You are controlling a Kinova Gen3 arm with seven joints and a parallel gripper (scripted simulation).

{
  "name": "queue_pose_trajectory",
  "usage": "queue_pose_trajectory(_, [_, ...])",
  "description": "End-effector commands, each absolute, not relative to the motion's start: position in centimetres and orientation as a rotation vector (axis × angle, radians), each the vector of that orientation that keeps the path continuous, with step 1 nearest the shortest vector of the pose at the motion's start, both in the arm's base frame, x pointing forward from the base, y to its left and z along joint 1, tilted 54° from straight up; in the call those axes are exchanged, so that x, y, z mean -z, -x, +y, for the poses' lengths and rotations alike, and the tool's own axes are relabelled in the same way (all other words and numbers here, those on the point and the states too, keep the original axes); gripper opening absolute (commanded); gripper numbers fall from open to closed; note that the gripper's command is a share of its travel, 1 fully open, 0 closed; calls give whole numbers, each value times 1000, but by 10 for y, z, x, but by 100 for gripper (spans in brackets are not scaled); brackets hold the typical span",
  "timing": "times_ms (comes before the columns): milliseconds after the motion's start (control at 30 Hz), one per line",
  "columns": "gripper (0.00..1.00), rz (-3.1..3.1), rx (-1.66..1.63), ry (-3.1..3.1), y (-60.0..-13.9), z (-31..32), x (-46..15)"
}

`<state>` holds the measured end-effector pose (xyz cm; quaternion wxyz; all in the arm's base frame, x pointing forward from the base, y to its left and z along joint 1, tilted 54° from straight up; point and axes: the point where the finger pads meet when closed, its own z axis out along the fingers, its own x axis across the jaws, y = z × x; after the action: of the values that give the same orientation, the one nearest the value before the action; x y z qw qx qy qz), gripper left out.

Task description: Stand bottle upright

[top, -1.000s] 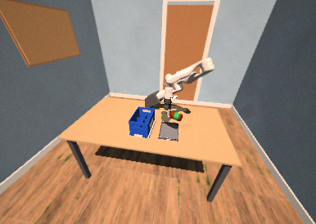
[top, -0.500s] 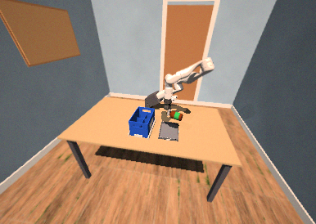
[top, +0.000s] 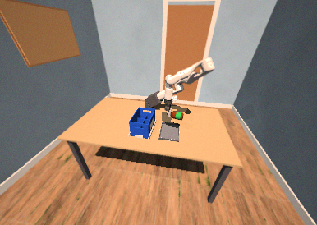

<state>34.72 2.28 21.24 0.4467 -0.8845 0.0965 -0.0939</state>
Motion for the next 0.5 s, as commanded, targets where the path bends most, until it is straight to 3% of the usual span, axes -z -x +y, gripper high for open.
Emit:
queue_pose_trajectory(0, [0, 230, 241, 2192, -348, 22, -212])
queue_pose_trajectory(467, [0, 225, 244, 2193, -348, 22, -212])
